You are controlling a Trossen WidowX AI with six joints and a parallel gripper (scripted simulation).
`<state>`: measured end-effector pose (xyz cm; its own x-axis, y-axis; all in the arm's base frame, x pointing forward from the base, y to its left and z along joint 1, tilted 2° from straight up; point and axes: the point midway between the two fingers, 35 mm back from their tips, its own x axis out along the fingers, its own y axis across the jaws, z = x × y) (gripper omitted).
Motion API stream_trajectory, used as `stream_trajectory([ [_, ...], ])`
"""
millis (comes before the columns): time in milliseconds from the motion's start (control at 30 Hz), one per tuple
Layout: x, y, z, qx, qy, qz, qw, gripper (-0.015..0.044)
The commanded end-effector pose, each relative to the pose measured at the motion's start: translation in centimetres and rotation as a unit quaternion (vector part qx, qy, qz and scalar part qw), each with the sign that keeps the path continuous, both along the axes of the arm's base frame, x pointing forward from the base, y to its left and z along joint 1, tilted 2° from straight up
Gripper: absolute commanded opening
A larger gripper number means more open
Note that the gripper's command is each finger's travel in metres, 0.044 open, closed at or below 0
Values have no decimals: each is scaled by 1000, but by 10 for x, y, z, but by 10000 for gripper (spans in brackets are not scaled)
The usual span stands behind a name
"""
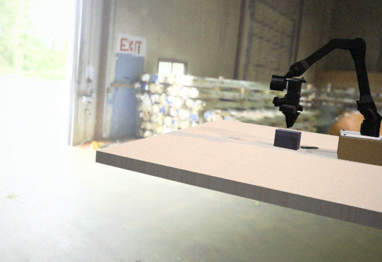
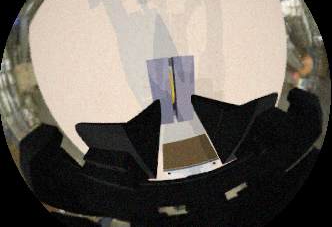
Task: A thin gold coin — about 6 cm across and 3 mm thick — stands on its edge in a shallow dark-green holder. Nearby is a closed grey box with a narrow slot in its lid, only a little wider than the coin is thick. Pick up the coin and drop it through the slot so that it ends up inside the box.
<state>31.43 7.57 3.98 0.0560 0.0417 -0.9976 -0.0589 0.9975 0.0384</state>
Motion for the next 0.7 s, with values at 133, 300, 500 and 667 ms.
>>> stream_trajectory([
  [133,0,-1,19,0,-2,0,1000,371],
  [300,-7,-3,60,0,2,0,1000,440],
  [500,-7,-3,60,0,2,0,1000,440],
  [667,-7,-3,60,0,2,0,1000,440],
])
